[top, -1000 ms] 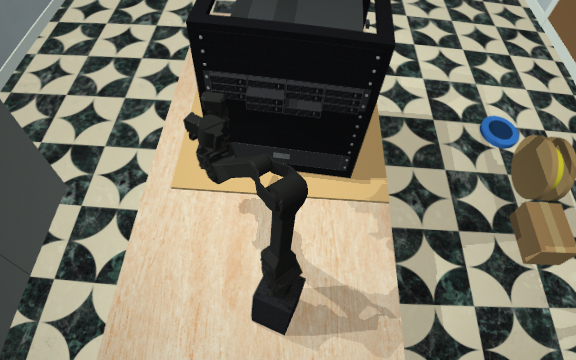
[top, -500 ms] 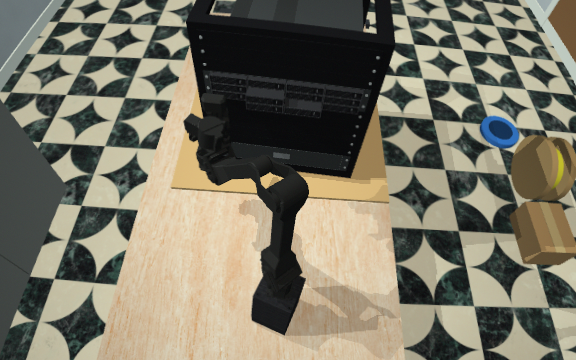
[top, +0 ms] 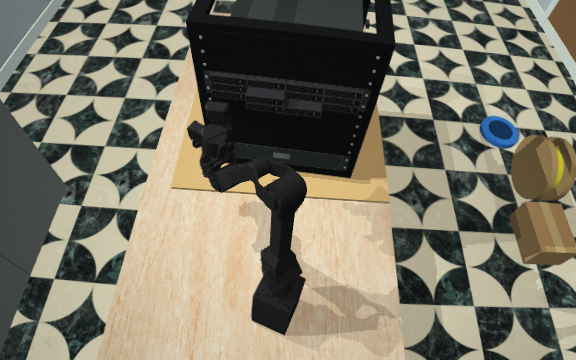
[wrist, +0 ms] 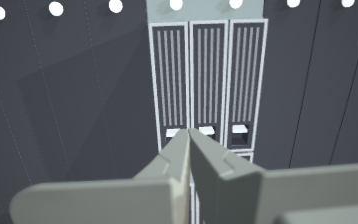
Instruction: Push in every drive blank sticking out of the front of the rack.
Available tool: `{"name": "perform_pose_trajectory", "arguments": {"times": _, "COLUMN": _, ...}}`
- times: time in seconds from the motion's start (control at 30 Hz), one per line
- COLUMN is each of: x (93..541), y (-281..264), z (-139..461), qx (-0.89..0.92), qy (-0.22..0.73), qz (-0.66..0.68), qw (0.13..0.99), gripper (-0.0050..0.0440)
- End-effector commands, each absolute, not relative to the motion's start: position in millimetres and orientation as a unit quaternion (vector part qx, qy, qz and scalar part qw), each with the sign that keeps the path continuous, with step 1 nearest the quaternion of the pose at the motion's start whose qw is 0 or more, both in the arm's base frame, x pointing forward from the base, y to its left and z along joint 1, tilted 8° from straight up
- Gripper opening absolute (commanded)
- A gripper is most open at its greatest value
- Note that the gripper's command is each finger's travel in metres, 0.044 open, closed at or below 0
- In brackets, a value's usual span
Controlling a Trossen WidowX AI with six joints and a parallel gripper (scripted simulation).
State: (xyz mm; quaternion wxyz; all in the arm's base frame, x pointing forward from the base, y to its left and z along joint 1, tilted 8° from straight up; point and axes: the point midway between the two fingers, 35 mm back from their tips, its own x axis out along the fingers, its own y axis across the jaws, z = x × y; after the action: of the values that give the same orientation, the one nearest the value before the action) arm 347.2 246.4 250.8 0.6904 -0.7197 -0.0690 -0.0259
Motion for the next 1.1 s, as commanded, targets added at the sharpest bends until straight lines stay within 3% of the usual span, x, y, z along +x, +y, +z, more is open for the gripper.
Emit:
{"name": "perform_pose_trajectory", "arguments": {"times": 0.0, "x": 358.4, "y": 247.1, "z": 253.3, "qx": -0.718, "qy": -0.071, "qz": -0.028, "qw": 0.692, "gripper": -0.005}}
{"name": "perform_pose_trajectory", "arguments": {"times": 1.07, "x": 365.4, "y": 252.9, "z": 251.5, "qx": -0.718, "qy": -0.071, "qz": -0.028, "qw": 0.692, "gripper": -0.005}}
